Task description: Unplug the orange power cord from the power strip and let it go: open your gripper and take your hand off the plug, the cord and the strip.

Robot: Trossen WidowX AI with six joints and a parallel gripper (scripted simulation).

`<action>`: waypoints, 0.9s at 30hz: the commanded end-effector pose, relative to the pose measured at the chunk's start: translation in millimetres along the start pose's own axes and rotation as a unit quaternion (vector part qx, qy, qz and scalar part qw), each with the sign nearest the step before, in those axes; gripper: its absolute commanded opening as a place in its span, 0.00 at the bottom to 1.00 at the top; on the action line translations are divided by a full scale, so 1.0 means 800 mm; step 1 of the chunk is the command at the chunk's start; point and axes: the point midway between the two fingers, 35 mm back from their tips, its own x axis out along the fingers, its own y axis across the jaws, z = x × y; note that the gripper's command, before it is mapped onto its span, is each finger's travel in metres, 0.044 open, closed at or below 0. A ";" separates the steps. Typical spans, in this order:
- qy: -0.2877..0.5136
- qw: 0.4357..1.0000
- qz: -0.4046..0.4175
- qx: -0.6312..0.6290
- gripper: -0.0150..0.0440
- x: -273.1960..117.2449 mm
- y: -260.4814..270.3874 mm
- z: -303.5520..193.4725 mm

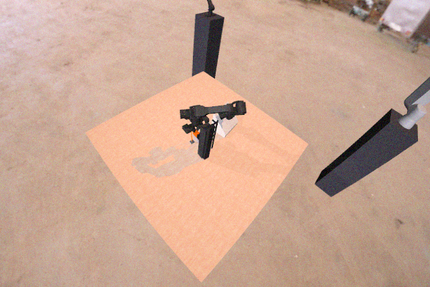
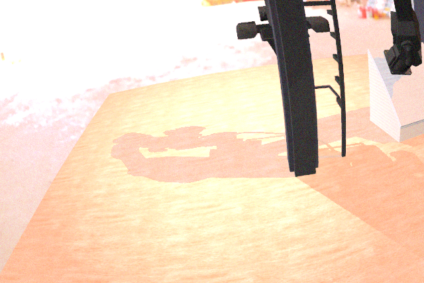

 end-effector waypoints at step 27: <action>-0.003 1.000 0.002 0.003 0.79 -0.001 0.002 0.030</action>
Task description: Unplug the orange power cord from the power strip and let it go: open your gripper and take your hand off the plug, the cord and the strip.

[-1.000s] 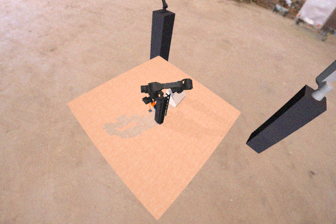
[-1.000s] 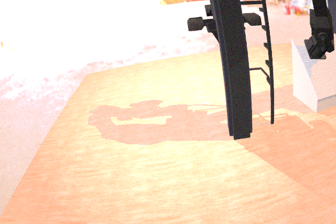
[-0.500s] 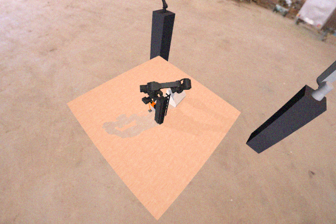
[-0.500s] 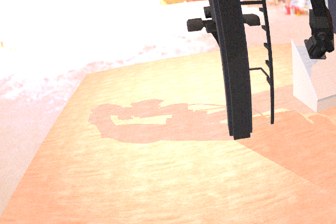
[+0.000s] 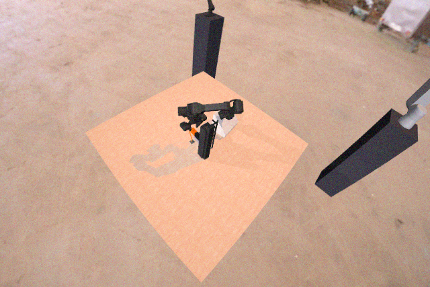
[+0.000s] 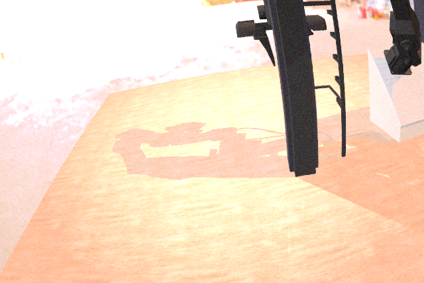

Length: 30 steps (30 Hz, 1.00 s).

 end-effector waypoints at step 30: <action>-0.001 1.000 0.002 0.001 1.00 -0.015 0.000 0.075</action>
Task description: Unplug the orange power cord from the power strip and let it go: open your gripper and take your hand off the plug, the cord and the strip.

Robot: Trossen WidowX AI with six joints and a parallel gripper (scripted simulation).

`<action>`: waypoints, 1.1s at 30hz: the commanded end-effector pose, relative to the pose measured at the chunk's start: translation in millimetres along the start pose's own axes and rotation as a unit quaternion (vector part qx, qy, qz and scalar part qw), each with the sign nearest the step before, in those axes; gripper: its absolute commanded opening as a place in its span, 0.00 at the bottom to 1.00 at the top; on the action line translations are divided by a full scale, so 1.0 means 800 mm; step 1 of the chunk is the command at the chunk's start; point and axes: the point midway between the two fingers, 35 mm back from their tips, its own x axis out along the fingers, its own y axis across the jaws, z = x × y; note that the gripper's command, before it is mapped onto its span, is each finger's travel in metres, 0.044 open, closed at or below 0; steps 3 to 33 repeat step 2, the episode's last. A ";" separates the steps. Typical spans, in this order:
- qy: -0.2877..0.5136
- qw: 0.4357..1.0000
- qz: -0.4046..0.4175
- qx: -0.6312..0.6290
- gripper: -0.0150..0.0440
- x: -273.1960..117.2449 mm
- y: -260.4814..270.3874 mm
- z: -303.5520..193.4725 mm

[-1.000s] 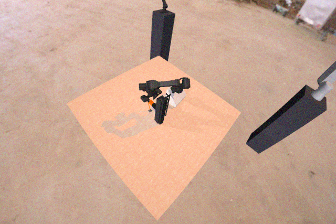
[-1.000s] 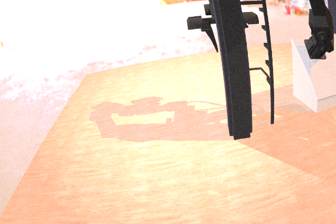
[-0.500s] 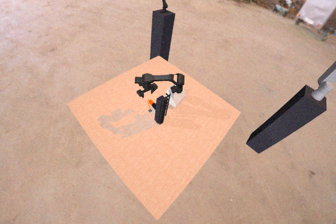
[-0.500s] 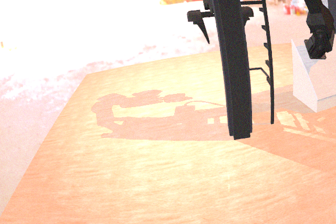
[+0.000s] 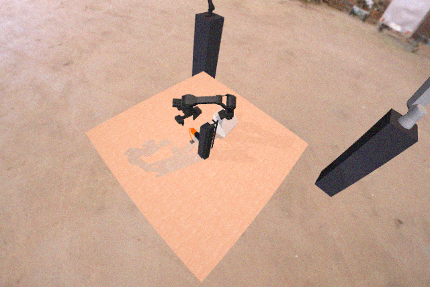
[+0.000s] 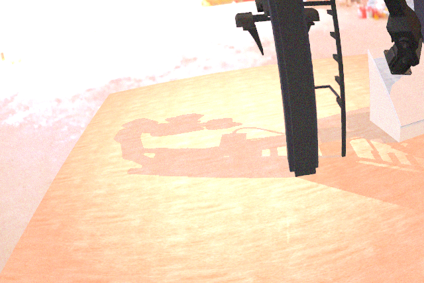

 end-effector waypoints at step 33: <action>-0.001 1.000 -0.002 -0.001 1.00 0.000 -0.001 0.000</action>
